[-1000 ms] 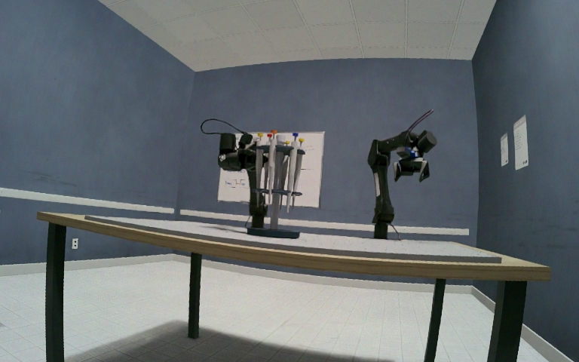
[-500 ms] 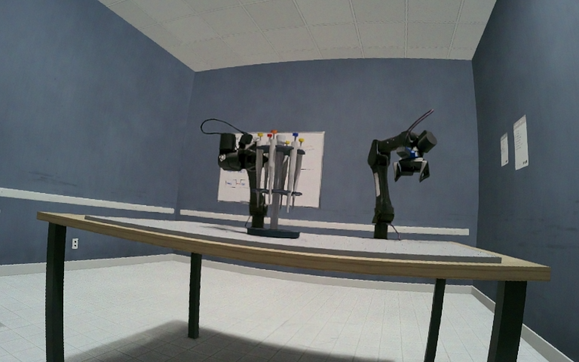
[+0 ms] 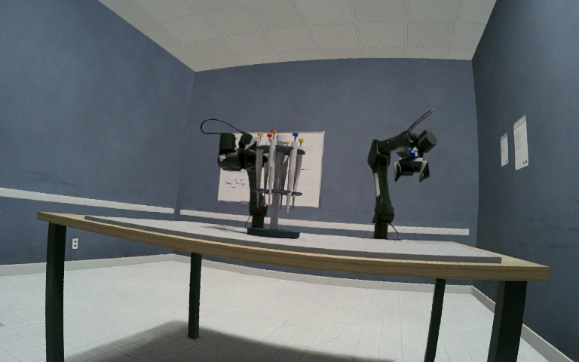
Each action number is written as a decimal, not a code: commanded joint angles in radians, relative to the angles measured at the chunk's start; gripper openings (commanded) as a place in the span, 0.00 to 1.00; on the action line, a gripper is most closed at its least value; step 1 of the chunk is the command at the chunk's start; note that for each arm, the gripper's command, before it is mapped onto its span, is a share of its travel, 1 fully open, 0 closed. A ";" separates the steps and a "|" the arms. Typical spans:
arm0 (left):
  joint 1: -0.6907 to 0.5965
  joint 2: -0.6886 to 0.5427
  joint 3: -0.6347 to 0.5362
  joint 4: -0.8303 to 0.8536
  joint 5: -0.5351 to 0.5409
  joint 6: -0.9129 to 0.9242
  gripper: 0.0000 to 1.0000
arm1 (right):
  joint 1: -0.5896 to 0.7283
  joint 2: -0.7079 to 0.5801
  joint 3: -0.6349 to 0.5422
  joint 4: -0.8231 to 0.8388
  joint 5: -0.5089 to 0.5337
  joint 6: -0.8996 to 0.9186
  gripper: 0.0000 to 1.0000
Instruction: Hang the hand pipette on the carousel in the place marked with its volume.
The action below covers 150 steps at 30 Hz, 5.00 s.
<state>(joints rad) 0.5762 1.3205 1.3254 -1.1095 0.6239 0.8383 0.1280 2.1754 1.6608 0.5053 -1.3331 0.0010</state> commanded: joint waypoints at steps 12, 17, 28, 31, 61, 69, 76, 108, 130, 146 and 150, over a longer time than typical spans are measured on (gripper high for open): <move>0.006 -0.005 0.014 0.013 0.020 0.009 1.00 | -0.003 -0.033 -0.006 0.015 -0.023 -0.006 0.12; 0.006 -0.005 0.014 0.013 0.020 0.009 1.00 | -0.003 -0.033 -0.006 0.015 -0.023 -0.006 0.12; 0.006 -0.005 0.014 0.013 0.020 0.009 1.00 | -0.003 -0.033 -0.006 0.015 -0.023 -0.006 0.12; 0.006 -0.005 0.014 0.013 0.020 0.009 1.00 | -0.003 -0.033 -0.006 0.015 -0.023 -0.006 0.12; 0.006 -0.005 0.014 0.013 0.020 0.009 1.00 | -0.005 0.010 -0.030 0.048 -0.023 -0.009 0.12; 0.006 -0.005 0.014 0.013 0.020 0.009 1.00 | -0.005 -0.003 -0.016 0.053 -0.023 -0.007 0.12; 0.006 -0.005 0.014 0.013 0.020 0.009 1.00 | -0.003 0.003 0.002 0.057 -0.023 -0.005 0.12; 0.006 -0.005 0.014 0.013 0.020 0.009 1.00 | -0.003 0.003 0.002 0.057 -0.023 -0.005 0.12; 0.006 -0.005 0.014 0.013 0.020 0.009 1.00 | -0.001 0.005 -0.019 0.050 -0.014 -0.001 0.50; 0.006 -0.005 0.014 0.013 0.020 0.009 1.00 | -0.001 0.005 -0.019 0.050 -0.014 -0.001 0.50; 0.006 -0.005 0.014 0.013 0.020 0.009 1.00 | 0.016 -0.058 -0.107 0.071 0.068 -0.011 0.50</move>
<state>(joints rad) 0.5762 1.3205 1.3254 -1.1095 0.6239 0.8383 0.1291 2.1757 1.6077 0.5560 -1.3247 -0.0017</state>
